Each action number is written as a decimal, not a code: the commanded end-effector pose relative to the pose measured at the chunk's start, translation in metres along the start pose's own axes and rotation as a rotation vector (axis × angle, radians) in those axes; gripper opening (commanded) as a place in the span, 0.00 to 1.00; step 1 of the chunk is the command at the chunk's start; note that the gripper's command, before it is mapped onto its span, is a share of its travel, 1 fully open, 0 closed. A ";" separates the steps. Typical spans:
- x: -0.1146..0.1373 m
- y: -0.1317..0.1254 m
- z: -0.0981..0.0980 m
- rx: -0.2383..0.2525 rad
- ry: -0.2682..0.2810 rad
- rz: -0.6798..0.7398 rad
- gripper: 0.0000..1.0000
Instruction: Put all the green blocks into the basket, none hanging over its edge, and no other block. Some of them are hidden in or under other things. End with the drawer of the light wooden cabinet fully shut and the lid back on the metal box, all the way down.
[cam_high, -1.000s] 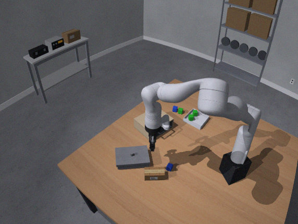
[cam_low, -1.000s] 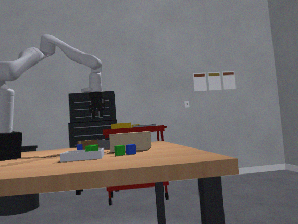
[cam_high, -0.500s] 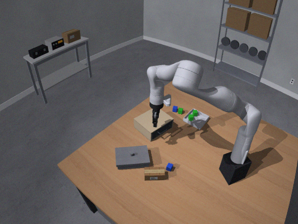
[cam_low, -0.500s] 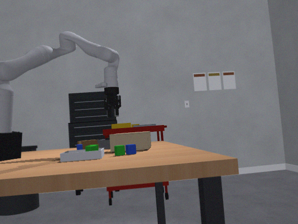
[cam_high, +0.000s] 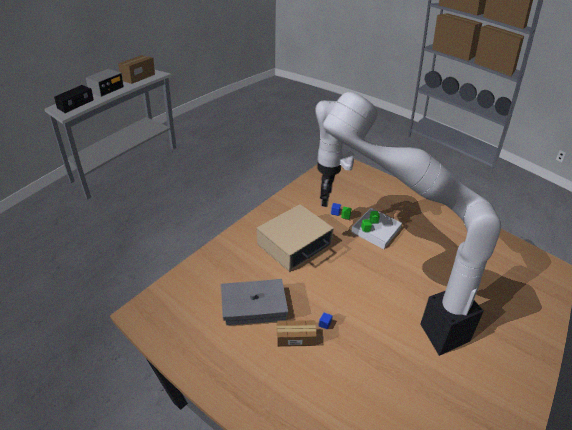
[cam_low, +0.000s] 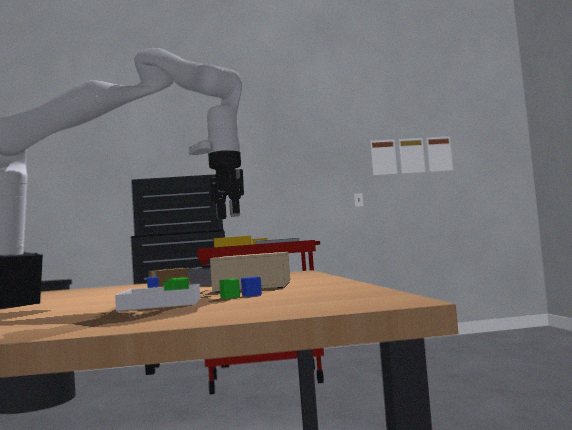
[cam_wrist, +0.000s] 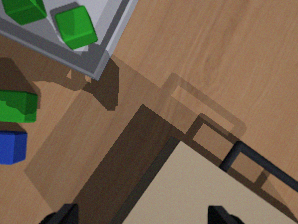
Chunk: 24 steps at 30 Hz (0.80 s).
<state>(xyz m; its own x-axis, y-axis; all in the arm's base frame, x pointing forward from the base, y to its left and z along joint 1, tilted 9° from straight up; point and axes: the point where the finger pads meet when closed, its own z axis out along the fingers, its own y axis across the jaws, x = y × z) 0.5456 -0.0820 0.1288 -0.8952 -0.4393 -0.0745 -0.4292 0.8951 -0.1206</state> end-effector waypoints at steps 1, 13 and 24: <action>0.025 -0.065 -0.003 -0.001 -0.004 0.024 0.83; 0.067 -0.135 -0.007 0.007 -0.005 0.048 0.83; 0.068 -0.136 -0.008 0.007 -0.005 0.049 0.63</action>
<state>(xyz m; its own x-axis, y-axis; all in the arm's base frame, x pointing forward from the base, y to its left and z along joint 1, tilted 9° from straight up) 0.5416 -0.2333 0.1466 -0.9145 -0.3957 -0.0836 -0.3846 0.9149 -0.1228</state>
